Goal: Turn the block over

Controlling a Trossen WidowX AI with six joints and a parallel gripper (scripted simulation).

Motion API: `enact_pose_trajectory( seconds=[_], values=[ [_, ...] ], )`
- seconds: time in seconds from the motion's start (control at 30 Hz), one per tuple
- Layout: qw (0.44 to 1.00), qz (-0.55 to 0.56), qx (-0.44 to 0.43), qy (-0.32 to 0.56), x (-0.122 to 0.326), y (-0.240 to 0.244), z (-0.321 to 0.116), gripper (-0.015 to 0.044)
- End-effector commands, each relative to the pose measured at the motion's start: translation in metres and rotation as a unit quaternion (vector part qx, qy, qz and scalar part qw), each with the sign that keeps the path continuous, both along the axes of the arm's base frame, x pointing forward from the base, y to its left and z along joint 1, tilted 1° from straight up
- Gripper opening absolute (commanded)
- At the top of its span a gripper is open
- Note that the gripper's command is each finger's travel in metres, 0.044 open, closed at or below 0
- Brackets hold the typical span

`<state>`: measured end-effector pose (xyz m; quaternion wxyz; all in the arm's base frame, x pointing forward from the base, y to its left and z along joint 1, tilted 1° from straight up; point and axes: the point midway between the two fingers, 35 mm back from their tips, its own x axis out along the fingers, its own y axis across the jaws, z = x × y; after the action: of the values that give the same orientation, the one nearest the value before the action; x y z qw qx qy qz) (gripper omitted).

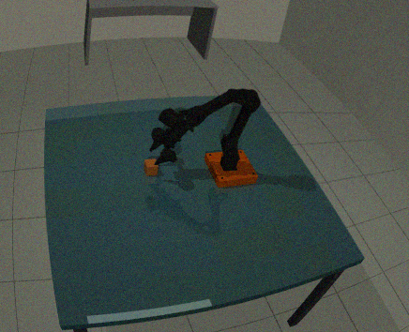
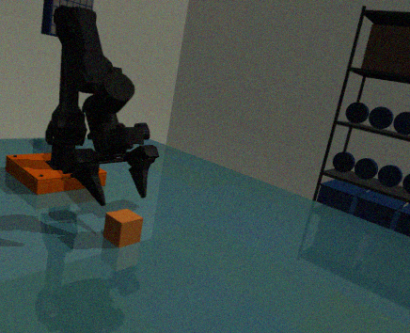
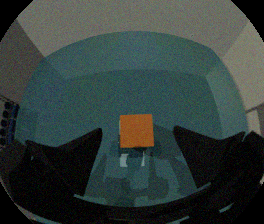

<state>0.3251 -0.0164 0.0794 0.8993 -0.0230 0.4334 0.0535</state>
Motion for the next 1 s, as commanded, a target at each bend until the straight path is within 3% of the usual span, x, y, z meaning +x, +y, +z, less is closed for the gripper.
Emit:
enact_pose_trajectory(
  seconds=[0.0, 0.23, 0.73, 0.97],
  values=[
    [0.999, 0.006, -0.013, 0.035, -0.014, 0.0, 0.02, 0.044],
    [0.999, 0.005, -0.013, 0.046, -0.012, 0.0, 0.021, 0.044],
    [0.955, 0.003, -0.042, 0.293, 0.02, 0.005, 0.046, 0.044],
    [0.952, 0.004, -0.044, 0.303, 0.021, 0.005, 0.047, 0.044]
  ],
)
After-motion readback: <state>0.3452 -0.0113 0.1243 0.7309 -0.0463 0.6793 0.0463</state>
